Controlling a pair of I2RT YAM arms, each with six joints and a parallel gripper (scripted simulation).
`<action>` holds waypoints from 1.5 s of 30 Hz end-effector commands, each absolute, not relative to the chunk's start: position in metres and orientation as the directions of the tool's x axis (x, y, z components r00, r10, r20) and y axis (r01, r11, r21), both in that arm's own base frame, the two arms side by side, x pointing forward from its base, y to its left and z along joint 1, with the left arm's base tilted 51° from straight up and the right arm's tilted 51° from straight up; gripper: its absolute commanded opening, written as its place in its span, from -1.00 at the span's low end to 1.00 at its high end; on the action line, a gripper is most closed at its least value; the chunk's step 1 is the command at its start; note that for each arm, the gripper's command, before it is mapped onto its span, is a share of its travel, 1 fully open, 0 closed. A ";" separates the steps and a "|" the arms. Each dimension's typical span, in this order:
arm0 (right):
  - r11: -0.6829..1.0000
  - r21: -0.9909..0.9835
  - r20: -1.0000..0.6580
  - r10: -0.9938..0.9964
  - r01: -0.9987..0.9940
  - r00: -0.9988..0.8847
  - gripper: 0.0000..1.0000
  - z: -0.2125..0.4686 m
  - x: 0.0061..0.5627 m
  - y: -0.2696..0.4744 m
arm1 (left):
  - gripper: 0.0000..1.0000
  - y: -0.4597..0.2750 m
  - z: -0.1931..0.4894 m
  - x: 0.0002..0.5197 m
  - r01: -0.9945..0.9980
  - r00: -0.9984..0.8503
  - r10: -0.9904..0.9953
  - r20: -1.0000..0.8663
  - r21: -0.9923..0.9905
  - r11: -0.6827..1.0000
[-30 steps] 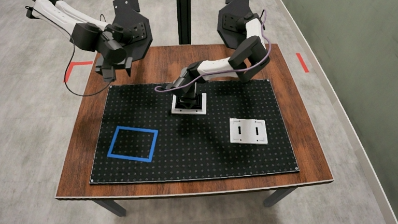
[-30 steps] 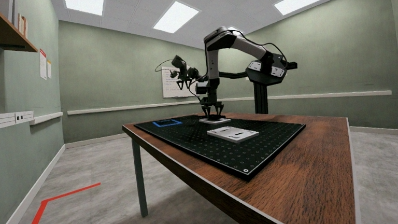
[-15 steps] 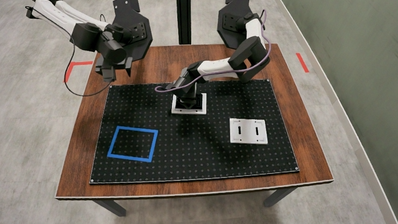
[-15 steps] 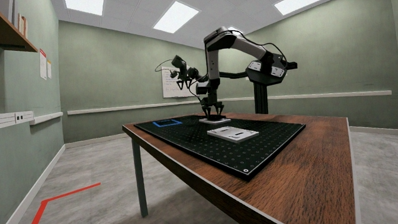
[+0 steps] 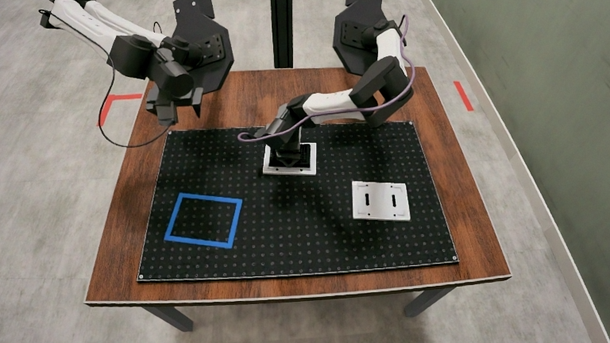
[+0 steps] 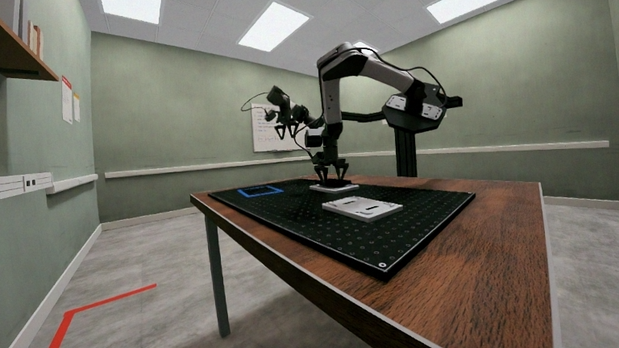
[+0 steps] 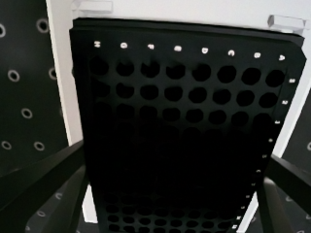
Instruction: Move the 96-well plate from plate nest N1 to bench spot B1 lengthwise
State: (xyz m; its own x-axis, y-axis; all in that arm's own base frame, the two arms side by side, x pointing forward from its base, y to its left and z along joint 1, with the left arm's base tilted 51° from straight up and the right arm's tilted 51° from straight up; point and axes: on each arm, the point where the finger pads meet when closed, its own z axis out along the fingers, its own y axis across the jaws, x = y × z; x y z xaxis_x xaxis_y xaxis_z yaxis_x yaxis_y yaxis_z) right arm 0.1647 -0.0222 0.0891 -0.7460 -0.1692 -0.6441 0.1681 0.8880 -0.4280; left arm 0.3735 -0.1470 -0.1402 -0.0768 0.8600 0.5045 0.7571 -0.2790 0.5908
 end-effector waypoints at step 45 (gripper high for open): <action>0.889 -0.421 -0.657 -0.164 0.178 -0.736 1.00 0.097 0.166 -0.021 | -1.00 -0.145 -0.144 0.379 0.759 -0.070 0.861 0.504 0.587 -0.282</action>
